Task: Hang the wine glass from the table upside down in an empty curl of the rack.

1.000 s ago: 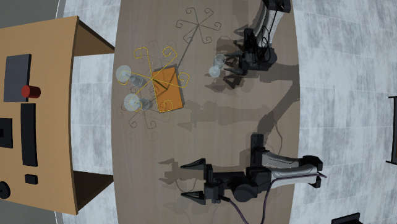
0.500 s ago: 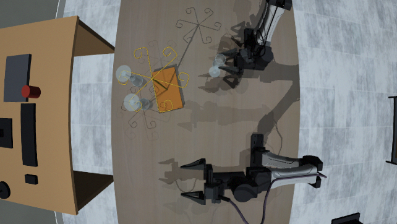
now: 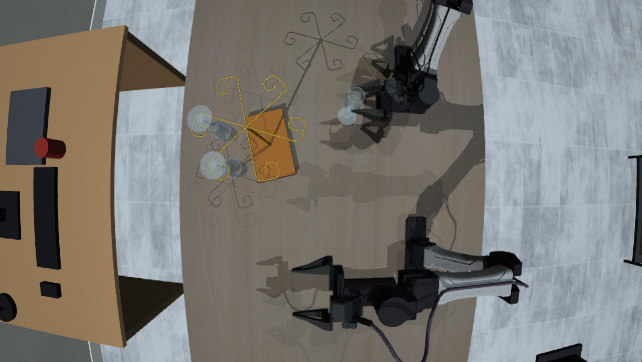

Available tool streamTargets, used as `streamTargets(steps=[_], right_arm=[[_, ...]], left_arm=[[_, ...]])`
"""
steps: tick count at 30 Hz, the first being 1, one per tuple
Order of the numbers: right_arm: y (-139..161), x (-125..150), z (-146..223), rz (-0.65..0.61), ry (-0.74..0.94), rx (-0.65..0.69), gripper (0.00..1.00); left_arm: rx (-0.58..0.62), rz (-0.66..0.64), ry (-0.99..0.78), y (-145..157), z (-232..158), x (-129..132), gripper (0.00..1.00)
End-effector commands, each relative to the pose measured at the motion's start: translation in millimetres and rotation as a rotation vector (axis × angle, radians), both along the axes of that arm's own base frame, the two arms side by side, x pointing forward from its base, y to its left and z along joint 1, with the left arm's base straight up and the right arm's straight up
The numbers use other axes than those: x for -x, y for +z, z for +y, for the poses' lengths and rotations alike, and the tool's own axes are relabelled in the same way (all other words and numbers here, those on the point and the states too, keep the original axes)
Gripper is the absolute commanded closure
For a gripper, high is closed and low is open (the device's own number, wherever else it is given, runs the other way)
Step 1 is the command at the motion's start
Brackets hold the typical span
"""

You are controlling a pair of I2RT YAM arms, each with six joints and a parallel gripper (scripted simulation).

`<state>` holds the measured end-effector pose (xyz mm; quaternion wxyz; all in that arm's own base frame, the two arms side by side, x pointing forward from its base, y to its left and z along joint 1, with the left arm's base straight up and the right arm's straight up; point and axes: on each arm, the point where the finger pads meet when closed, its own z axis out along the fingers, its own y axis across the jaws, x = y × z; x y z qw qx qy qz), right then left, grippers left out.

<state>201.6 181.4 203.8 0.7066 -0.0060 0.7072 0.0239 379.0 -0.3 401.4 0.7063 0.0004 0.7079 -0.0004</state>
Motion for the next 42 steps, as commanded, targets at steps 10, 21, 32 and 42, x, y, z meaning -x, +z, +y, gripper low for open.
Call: streamTargets(steps=[10,21,32,42], right_arm=[[7,2,3,0.004,0.016,-0.025,0.37],[5,0,2,0.005,0.004,-0.015,1.00],[10,0,1,0.003,0.001,-0.027,1.00],[17,-1,1,-0.002,-0.005,-0.040,1.00]], left_arm=[[-0.006,-0.048,-0.007,19,-2,3,0.00],[-0.006,-0.048,-0.007,19,-2,3,0.00],[-0.006,-0.048,-0.007,19,-2,3,0.00],[-0.006,-0.048,-0.007,19,-2,3,0.00]])
